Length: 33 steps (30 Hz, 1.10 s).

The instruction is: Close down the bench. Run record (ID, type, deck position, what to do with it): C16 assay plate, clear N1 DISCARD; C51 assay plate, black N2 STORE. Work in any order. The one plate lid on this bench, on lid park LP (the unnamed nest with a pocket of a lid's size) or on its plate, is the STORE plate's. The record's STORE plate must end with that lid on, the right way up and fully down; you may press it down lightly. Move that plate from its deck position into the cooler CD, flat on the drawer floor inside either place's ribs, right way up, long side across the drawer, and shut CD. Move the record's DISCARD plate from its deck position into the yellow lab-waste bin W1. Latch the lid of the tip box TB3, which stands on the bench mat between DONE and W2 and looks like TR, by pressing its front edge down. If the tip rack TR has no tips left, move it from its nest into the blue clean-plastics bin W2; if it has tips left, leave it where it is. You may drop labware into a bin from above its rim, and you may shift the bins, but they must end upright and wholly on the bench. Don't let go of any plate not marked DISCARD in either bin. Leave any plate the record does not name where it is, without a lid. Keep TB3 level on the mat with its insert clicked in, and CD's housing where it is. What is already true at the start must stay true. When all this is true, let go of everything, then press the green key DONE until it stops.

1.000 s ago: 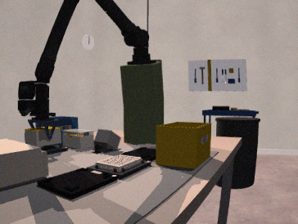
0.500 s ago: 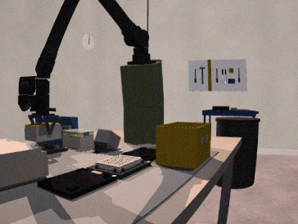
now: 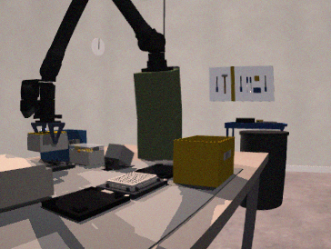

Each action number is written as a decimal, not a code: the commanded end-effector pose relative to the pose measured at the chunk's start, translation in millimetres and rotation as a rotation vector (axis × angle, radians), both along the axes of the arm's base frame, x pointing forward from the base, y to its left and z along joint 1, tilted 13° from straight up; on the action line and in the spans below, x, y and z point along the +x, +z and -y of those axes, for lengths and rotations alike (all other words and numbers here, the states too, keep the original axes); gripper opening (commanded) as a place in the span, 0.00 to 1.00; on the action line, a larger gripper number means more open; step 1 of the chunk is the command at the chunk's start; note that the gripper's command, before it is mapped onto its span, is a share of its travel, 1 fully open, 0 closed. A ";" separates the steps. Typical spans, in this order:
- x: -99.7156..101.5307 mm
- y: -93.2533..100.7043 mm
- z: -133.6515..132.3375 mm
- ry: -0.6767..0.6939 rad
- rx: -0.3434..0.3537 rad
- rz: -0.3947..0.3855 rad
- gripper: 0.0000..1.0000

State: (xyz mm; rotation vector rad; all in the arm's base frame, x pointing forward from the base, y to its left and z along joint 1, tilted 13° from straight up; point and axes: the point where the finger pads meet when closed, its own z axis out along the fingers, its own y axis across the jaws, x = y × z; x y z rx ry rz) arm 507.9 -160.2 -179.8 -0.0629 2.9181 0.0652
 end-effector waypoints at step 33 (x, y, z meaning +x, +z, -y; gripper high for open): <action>-3.4 58.7 14.6 -0.010 -0.009 0.029 0.00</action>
